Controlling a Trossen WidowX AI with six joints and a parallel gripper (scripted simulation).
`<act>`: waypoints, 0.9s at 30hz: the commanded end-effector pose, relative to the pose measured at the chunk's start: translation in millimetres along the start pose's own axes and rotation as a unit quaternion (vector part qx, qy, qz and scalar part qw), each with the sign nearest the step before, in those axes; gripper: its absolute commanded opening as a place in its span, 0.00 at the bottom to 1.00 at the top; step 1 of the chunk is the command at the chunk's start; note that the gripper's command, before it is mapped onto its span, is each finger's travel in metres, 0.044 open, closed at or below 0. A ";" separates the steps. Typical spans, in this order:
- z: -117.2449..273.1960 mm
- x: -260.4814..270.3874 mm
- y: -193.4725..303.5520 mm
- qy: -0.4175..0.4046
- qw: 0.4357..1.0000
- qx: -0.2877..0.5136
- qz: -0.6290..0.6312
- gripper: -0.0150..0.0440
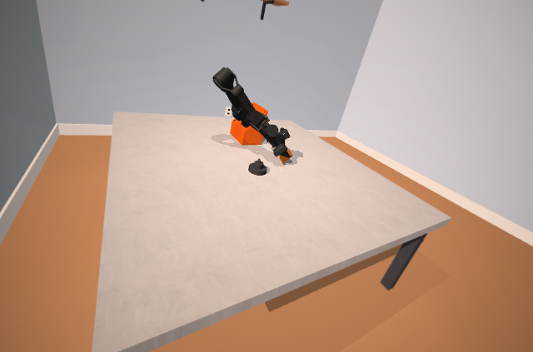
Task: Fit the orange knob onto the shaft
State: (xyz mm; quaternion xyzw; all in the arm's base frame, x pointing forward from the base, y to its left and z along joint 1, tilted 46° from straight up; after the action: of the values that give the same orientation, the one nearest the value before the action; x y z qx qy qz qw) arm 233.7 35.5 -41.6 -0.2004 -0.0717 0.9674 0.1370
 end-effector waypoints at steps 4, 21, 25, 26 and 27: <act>4.7 2.0 11.6 0.000 0.999 -0.044 0.003 0.56; 10.1 3.0 43.4 -0.001 0.985 -0.170 0.004 0.56; 10.1 3.3 51.7 -0.001 0.979 -0.203 0.004 0.56; 10.1 3.3 53.9 -0.001 0.977 -0.211 0.004 0.56; 10.3 3.3 52.9 -0.001 0.978 -0.207 0.004 0.56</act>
State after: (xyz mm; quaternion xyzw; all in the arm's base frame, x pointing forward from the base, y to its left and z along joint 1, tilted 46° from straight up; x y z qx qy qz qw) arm 214.1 -12.2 -43.1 -0.2221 -0.2605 0.9349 0.0933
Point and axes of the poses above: the point midway between the two fingers, 35 mm back from their tips, its own z axis back along the fingers, its own x axis across the jaws, y = z × x, the point moved 7 cm from there along z, back along the fingers, and after that the axes turned 1 degree about z, right-handed, at the moved point
